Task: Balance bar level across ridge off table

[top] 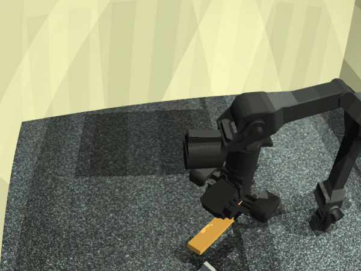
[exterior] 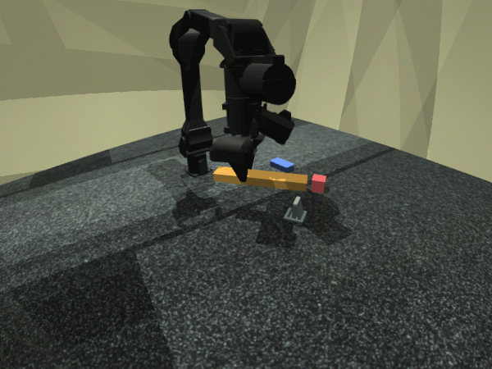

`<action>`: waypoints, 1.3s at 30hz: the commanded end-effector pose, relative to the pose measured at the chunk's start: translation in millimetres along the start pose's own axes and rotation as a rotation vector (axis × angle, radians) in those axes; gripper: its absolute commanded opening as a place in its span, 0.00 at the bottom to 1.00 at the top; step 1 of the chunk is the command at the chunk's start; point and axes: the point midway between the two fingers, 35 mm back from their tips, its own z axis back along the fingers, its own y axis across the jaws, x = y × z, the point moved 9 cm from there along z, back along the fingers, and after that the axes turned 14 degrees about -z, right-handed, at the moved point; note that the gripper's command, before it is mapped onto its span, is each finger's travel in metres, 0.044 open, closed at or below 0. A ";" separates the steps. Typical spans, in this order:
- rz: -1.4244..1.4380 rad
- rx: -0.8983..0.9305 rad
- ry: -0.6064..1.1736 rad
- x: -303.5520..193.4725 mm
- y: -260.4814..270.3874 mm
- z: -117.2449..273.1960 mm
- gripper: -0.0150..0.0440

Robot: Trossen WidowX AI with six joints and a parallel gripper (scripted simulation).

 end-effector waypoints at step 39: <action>-0.183 0.009 0.003 61.6 55.0 -30.7 0.25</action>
